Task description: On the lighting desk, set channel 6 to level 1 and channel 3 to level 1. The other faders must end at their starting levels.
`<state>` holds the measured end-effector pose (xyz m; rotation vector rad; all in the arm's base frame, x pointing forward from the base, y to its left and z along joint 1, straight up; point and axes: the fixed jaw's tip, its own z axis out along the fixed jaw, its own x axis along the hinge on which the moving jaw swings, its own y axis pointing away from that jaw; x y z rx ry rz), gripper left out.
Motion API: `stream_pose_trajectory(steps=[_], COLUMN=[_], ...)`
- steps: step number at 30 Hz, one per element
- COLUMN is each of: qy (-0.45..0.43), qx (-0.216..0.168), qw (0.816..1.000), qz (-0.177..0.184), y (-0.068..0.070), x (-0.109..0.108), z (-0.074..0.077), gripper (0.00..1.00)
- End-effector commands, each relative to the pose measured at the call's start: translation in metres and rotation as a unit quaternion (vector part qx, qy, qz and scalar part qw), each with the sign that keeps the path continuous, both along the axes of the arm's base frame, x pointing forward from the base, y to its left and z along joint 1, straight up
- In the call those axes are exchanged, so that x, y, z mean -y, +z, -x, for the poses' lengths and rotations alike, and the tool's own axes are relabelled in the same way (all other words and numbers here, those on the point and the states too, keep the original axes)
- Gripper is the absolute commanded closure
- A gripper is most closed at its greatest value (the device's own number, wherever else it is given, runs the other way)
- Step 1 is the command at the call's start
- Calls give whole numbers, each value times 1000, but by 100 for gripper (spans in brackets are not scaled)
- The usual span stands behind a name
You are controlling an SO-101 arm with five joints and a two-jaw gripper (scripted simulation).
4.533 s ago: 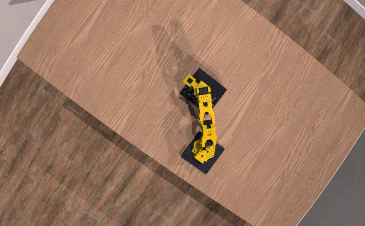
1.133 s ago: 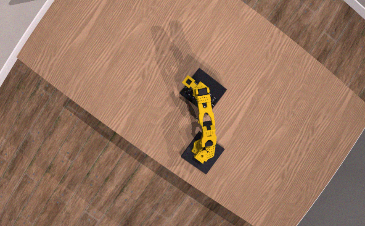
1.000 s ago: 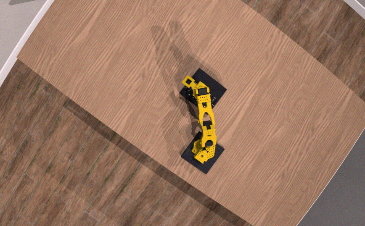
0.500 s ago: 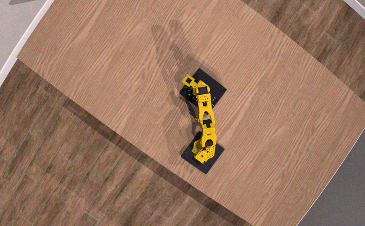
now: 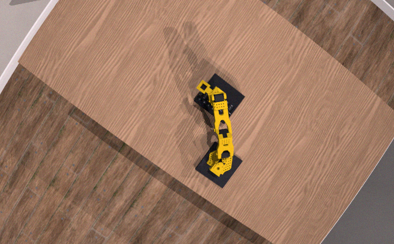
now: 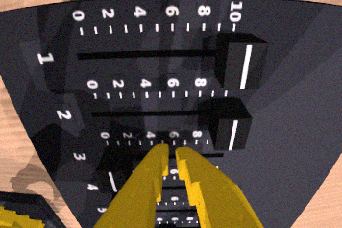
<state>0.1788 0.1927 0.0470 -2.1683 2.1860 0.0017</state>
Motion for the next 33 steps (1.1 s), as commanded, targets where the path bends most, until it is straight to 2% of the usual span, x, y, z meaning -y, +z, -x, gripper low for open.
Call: stream_pose_trajectory(steps=[1,25,33], qy=[-2,-1,-2], qx=[-10,-13,-8], qw=[1000,1000,1000], qz=[10,14,9], y=[-6,-3,1], x=[4,10,10], z=[-1,-1,-1], gripper=[100,100,100])
